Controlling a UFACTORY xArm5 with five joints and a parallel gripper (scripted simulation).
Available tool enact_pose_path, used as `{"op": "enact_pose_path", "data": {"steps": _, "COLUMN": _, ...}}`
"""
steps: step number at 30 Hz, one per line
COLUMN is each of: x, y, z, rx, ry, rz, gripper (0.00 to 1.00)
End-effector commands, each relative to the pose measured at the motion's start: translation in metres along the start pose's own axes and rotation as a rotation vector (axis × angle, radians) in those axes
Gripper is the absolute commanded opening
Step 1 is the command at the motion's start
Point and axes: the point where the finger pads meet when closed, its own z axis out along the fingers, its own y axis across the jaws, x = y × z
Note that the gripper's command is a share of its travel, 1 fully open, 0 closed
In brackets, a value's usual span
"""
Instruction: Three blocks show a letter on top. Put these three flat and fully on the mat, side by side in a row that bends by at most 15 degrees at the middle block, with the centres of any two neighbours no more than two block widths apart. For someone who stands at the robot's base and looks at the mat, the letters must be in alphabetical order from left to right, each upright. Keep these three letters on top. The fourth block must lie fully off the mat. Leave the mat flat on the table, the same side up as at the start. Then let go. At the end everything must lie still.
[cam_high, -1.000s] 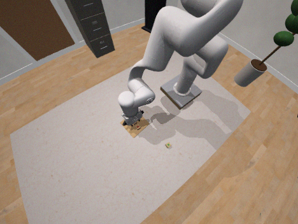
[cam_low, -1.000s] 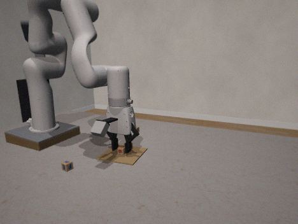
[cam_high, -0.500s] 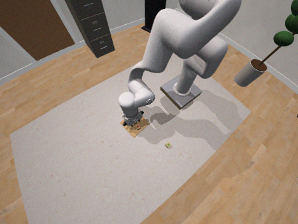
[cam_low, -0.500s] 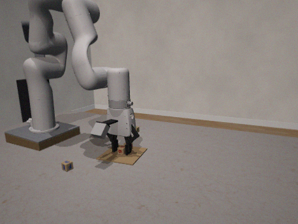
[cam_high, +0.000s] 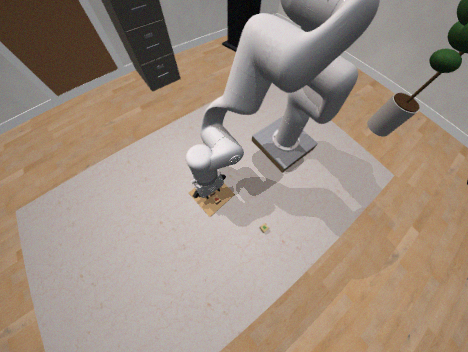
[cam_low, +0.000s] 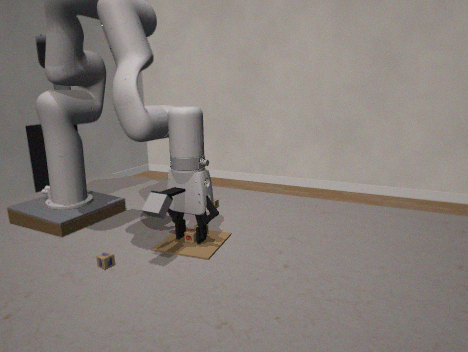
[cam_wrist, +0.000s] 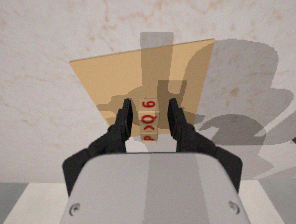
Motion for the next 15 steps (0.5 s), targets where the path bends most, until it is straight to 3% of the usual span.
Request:
{"op": "enact_pose_path", "data": {"steps": 1, "x": 0.0000, "y": -0.0013, "z": -0.0010, "rx": 0.003, "ry": 0.000, "rz": 0.000, "gripper": 0.55}}
{"op": "enact_pose_path", "data": {"steps": 10, "x": 0.0000, "y": -0.0013, "z": -0.0010, "rx": 0.003, "ry": 0.000, "rz": 0.000, "gripper": 0.55}}
{"op": "enact_pose_path", "data": {"steps": 11, "x": 0.0000, "y": -0.0013, "z": -0.0010, "rx": 0.003, "ry": 0.000, "rz": 0.000, "gripper": 0.42}}
{"op": "enact_pose_path", "data": {"steps": 15, "x": 0.0000, "y": -0.0013, "z": -0.0010, "rx": 0.003, "ry": 0.000, "rz": 0.000, "gripper": 0.42}}
